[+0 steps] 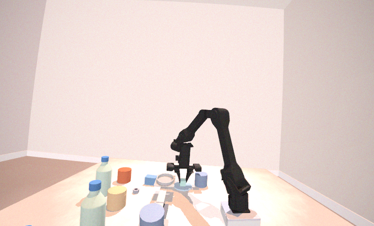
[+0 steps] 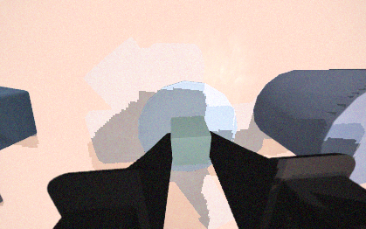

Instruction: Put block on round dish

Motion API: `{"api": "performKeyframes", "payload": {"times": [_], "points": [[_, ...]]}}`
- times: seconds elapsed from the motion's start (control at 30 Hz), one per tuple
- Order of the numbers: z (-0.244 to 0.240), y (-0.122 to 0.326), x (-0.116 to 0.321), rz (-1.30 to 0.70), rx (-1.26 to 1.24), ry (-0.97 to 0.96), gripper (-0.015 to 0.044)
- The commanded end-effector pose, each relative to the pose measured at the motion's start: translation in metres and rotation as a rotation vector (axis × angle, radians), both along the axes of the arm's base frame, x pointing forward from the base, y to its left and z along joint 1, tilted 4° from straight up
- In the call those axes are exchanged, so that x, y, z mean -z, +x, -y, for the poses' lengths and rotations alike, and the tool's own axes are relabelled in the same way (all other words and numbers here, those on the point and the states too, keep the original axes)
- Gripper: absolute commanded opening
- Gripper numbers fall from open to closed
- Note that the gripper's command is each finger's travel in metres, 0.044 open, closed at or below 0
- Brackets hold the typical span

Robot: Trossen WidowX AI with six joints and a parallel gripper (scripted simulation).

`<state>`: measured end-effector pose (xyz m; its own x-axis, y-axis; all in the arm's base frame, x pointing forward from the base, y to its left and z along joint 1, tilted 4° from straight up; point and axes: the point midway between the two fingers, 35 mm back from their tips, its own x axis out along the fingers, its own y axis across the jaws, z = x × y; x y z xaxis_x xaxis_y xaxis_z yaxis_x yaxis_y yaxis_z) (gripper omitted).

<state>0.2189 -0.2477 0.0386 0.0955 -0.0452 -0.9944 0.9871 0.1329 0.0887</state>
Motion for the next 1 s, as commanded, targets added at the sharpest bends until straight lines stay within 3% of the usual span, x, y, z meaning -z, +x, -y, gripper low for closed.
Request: {"api": "performKeyframes", "payload": {"times": [0.0, 0.3, 0.47, 0.67, 0.8, 0.97], "points": [[0.000, 0.000, 0.000, 0.001, 0.000, -0.001, 0.0210], [-0.001, 0.000, -0.008, 0.021, 0.004, 0.003, 0.0440], [-0.004, -0.005, -0.050, 0.007, 0.001, 0.008, 0.0440], [-0.004, -0.007, -0.058, -0.002, 0.000, 0.007, 0.0440], [-0.008, -0.012, -0.096, 0.008, 0.004, 0.007, 0.0440], [-0.008, -0.012, -0.098, 0.008, 0.005, 0.007, 0.0440]]}}
